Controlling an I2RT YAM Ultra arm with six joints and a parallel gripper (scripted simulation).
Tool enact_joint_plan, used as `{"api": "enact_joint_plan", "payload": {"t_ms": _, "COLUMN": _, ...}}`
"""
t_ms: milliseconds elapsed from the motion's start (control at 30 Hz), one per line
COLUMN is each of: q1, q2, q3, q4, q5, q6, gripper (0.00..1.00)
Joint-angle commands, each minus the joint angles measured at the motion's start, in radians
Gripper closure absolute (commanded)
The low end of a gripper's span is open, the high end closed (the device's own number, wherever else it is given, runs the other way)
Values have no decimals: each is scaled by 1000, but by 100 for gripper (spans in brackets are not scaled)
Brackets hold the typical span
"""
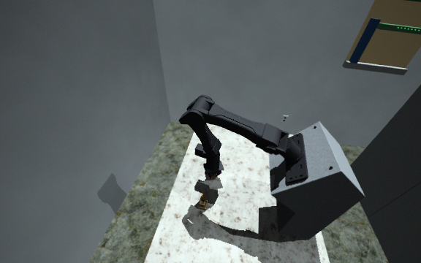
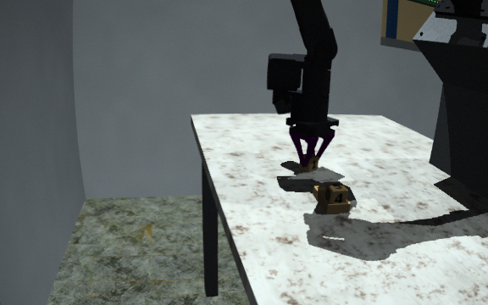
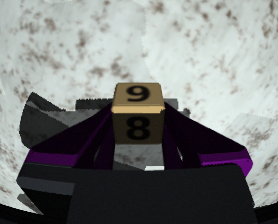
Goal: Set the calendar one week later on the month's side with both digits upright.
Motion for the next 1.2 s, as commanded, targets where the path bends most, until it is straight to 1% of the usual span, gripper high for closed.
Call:
{"api": "enact_joint_plan", "payload": {"t_ms": 0, "q1": -1, "q2": -5, "q3": 1, "q4": 5, "q5": 9, "q6": 1, "gripper": 74}}
{"api": "enact_joint_plan", "payload": {"t_ms": 267, "q1": -2, "q2": -7, "q3": 0, "q4": 4, "q5": 9, "q6": 0, "gripper": 74}}
{"api": "enact_joint_plan", "payload": {"t_ms": 400, "q1": -7, "q2": -40, "q3": -25, "q4": -4, "q5": 5, "q6": -3, "gripper": 74}}
{"api": "enact_joint_plan", "payload": {"t_ms": 467, "q1": -7, "q2": -40, "q3": -25, "q4": -4, "q5": 5, "q6": -3, "gripper": 74}}
{"api": "enact_joint_plan", "payload": {"t_ms": 567, "q1": -18, "q2": -99, "q3": -68, "q4": -23, "q5": -3, "q6": -10, "gripper": 74}}
{"api": "enact_joint_plan", "payload": {"t_ms": 767, "q1": -50, "q2": -269, "q3": -168, "q4": -98, "q5": -28, "q6": -31, "gripper": 74}}
{"api": "enact_joint_plan", "payload": {"t_ms": 900, "q1": -70, "q2": -364, "q3": -212, "q4": -153, "q5": -44, "q6": -45, "gripper": 74}}
{"api": "enact_joint_plan", "payload": {"t_ms": 967, "q1": -77, "q2": -394, "q3": -224, "q4": -172, "q5": -49, "q6": -49, "gripper": 74}}
{"api": "enact_joint_plan", "payload": {"t_ms": 1167, "q1": -82, "q2": -415, "q3": -232, "q4": -186, "q5": -53, "q6": -53, "gripper": 74}}
